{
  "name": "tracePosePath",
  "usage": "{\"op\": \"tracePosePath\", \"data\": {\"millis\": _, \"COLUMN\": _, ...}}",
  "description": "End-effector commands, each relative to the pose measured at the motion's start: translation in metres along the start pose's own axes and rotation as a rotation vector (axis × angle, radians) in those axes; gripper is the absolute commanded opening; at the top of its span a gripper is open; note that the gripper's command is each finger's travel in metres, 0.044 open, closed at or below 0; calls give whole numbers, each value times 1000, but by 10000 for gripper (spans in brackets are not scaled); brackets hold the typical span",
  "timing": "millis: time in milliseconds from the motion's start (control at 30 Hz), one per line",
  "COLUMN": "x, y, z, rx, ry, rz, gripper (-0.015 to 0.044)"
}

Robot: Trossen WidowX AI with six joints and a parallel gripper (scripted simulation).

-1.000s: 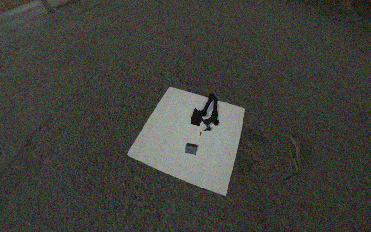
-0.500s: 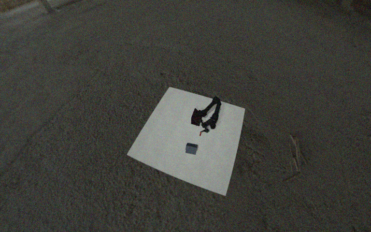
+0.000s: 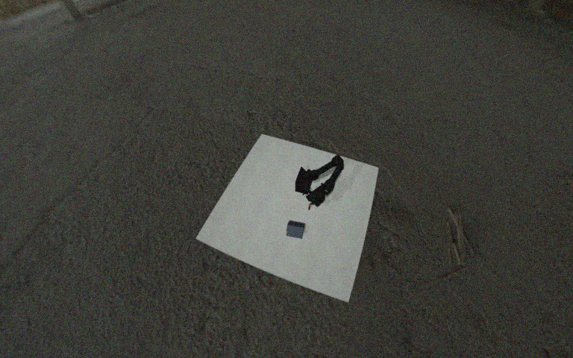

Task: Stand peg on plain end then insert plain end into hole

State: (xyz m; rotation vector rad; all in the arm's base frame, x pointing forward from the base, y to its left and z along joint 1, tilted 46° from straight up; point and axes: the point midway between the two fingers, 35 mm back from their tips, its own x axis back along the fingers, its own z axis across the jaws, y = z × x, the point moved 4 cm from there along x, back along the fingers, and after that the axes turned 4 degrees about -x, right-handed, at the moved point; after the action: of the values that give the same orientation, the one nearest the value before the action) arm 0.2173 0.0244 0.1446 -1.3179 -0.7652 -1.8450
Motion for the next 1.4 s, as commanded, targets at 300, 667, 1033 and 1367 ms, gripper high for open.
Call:
{"op": "tracePosePath", "data": {"millis": 300, "x": -2, "y": 13, "z": 6, "rx": -49, "ry": 200, "rz": 330, "gripper": 440}}
{"op": "tracePosePath", "data": {"millis": 667, "x": 2, "y": 27, "z": 9, "rx": -121, "ry": 373, "rz": 470, "gripper": 440}}
{"op": "tracePosePath", "data": {"millis": 1033, "x": -12, "y": 20, "z": 15, "rx": -128, "ry": 372, "rz": 472, "gripper": 440}}
{"op": "tracePosePath", "data": {"millis": 1367, "x": -22, "y": 16, "z": 20, "rx": -129, "ry": 370, "rz": 471, "gripper": 440}}
